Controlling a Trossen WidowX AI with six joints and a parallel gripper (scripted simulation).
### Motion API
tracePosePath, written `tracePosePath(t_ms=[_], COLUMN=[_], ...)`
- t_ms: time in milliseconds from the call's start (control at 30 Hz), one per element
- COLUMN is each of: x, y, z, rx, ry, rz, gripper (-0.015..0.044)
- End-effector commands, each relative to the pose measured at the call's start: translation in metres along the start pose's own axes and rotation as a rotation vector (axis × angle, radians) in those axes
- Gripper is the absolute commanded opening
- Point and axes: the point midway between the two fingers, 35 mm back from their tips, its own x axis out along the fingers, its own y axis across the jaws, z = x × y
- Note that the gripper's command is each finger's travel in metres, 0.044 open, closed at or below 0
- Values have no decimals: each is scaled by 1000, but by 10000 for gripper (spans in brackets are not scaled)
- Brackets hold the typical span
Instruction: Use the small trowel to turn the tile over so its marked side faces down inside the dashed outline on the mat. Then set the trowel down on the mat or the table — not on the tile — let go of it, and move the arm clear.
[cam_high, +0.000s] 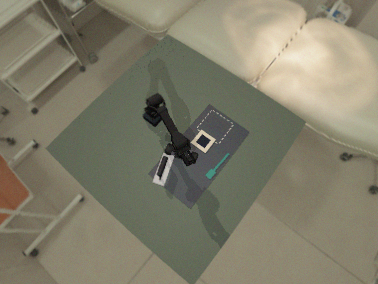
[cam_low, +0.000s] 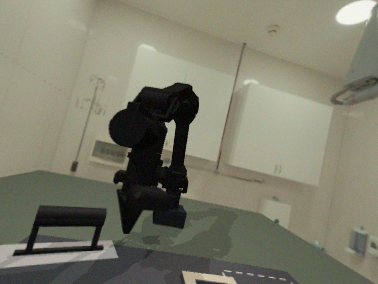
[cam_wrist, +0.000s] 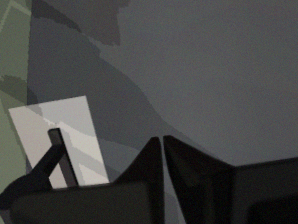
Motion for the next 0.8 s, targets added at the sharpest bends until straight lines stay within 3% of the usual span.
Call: tracePosePath(t_ms=[0,267,400,767], x=[0,0,0,0], y=[0,0,0,0], z=[0,0,0,0], rx=[0,0,0,0], ry=[0,0,0,0], rz=[0,0,0,0], gripper=[0,0,100,100])
